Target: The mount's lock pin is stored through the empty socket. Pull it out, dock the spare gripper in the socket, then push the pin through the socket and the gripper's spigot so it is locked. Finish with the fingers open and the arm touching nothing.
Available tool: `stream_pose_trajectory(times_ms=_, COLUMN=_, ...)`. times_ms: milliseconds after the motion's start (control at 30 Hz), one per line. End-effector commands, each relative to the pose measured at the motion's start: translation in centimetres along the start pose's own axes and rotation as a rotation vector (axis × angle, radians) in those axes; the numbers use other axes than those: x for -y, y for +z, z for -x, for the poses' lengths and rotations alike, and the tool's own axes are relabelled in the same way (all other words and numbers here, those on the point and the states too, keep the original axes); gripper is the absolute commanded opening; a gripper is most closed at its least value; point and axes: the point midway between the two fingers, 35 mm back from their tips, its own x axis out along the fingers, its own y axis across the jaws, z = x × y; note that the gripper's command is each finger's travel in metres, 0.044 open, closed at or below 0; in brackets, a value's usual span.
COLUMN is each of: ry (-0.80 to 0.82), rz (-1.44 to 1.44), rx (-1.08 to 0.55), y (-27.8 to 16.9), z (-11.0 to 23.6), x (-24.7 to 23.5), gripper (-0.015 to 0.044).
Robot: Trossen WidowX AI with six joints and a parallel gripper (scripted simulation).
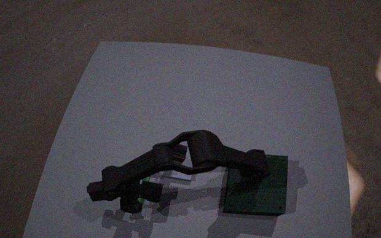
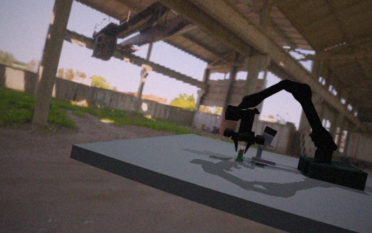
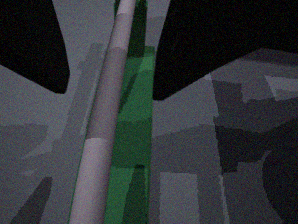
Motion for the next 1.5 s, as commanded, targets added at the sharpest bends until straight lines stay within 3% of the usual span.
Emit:
stream_pose_trajectory(times_ms=0, ry=0.01, rz=-0.001, rx=0.001, y=0.2, z=-0.9, x=-0.3, gripper=0.018)
stream_pose_trajectory(times_ms=367, ry=0.01, rz=-0.001, rx=0.001, y=0.4, z=-1.7, x=-0.3, gripper=0.018)
stream_pose_trajectory(times_ms=600, ry=0.01, rz=-0.001, rx=0.001, y=0.4, z=-1.7, x=-0.3, gripper=0.0)
stream_pose_trajectory(times_ms=967, ry=0.01, rz=-0.001, rx=0.001, y=0.3, z=-1.4, x=-0.2, gripper=0.0)
stream_pose_trajectory(times_ms=1467, ry=0.01, rz=-0.001, rx=0.001, y=-1.1, z=4.1, x=-0.1, gripper=0.0)
